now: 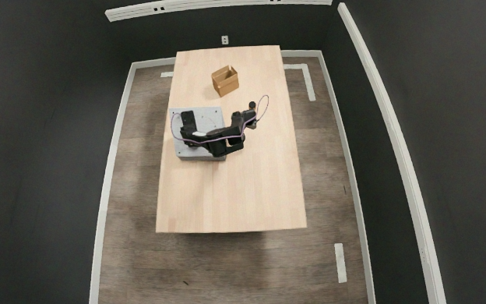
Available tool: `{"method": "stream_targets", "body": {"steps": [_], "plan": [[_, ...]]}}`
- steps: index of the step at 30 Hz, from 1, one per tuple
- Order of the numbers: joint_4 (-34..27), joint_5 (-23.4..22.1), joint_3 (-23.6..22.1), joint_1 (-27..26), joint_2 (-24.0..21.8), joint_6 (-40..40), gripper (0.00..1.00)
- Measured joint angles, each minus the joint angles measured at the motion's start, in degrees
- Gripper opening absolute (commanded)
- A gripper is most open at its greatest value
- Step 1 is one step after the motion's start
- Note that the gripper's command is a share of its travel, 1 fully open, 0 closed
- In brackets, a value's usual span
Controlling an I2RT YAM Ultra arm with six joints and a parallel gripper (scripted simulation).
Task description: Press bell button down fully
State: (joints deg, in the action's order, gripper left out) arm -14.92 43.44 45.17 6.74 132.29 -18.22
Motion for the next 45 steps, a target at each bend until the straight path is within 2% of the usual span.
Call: {"method": "stream_targets", "body": {"steps": [9,30,45], "plan": [[-1.86,0.09,0.33,1.09,-0.31,-1.53,0.0],[-16.26,-2.03,3.74,8.13,-5.95,-10.08,0.0],[-21.14,-2.54,4.85,9.38,-6.58,-12.87,0.0]]}}
